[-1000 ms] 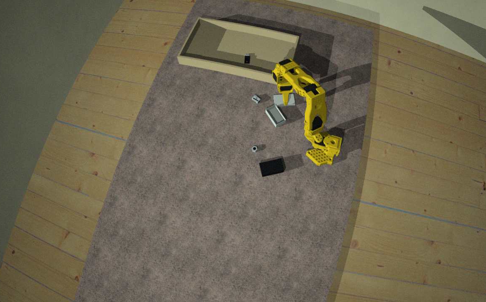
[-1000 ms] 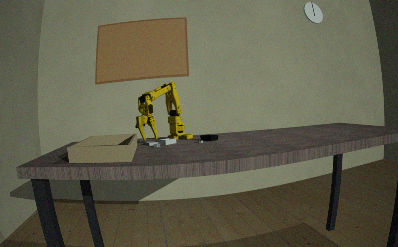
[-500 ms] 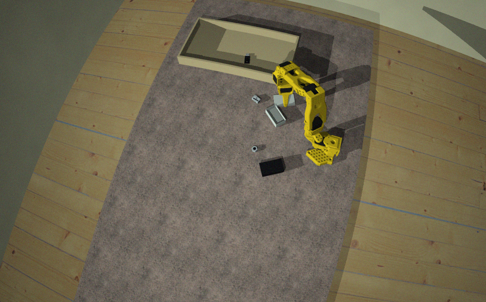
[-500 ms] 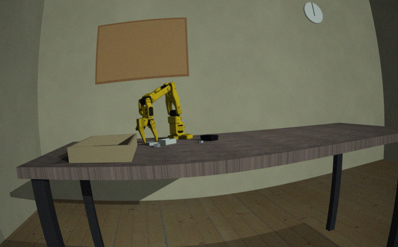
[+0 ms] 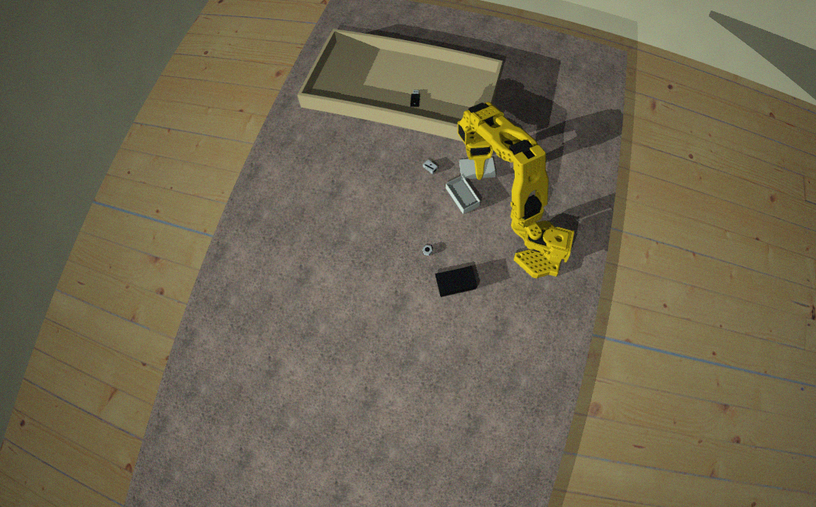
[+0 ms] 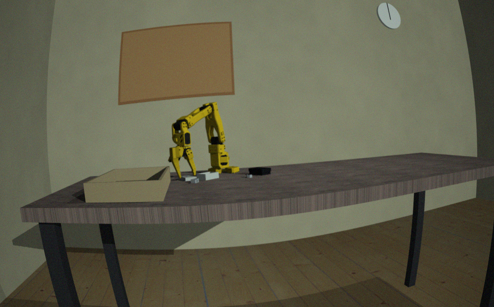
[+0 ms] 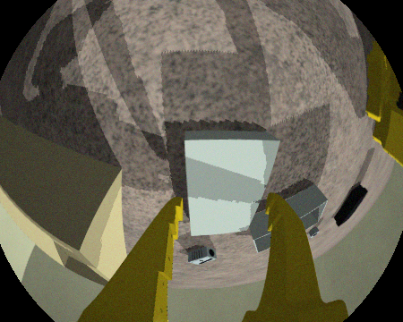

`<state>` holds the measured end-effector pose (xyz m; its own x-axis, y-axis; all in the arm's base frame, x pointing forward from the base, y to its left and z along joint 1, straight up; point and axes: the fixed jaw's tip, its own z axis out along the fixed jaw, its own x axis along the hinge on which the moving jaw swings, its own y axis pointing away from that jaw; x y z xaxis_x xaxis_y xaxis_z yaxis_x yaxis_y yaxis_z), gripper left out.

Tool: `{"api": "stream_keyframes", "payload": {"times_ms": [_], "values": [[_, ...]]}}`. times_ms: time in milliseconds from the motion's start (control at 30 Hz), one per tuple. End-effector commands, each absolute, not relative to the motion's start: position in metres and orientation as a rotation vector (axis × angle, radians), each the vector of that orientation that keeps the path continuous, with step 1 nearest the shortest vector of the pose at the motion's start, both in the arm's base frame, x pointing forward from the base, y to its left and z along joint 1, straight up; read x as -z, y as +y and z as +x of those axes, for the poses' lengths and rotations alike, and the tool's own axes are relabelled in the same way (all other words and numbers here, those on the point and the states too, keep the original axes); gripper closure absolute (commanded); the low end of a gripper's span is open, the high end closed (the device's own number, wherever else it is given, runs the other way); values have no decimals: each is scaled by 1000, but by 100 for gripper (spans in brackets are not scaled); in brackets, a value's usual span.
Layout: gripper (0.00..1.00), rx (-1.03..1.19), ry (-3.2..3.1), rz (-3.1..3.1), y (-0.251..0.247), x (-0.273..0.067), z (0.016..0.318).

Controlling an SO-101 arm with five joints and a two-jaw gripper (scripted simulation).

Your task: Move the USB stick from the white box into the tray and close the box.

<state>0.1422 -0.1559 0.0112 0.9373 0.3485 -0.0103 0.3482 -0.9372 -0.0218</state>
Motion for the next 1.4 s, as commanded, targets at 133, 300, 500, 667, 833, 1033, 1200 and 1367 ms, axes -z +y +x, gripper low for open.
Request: {"api": "stream_keyframes", "payload": {"times_ms": [133,300,500,667,833,1033,1200,1367], "values": [[71,0,-561,-3091,-159,-13,143],[71,0,-561,-3091,-159,-11,143],[71,0,-561,-3091,-159,-10,143],[71,0,-560,-3091,-159,-10,143],[71,0,-560,-3091,-159,-10,143],[71,0,-560,-3091,-159,-10,143],[71,0,-561,-3091,-159,-10,143],[71,0,-561,-3091,-159,-10,143]]}}
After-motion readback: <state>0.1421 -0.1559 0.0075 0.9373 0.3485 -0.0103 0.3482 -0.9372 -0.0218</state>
